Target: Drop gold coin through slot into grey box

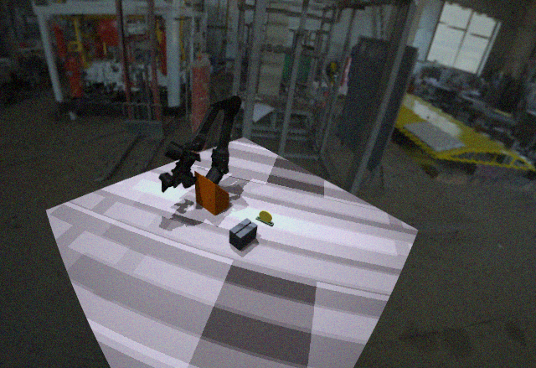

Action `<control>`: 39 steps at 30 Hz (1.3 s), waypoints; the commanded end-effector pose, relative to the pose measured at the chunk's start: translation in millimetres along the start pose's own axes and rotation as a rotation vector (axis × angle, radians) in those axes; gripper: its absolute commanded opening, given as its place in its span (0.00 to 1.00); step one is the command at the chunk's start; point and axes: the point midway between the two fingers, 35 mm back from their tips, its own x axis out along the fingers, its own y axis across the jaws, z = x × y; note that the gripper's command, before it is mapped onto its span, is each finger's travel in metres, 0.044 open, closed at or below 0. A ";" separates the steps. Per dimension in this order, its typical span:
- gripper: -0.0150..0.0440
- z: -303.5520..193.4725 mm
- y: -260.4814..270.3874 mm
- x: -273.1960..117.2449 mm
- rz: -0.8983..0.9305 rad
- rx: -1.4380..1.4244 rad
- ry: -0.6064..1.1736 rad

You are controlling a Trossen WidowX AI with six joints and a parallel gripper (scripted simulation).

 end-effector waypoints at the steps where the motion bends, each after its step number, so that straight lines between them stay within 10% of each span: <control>1: 0.89 -1.2 -1.9 -0.8 -0.003 -0.001 0.007; 9: 0.53 7.5 -64.4 -36.2 -0.154 0.008 0.014; 26: 0.53 125.1 -120.9 -126.5 -0.266 -0.017 -0.197; 39: 0.53 261.6 -61.3 -198.1 -0.082 -0.083 -0.423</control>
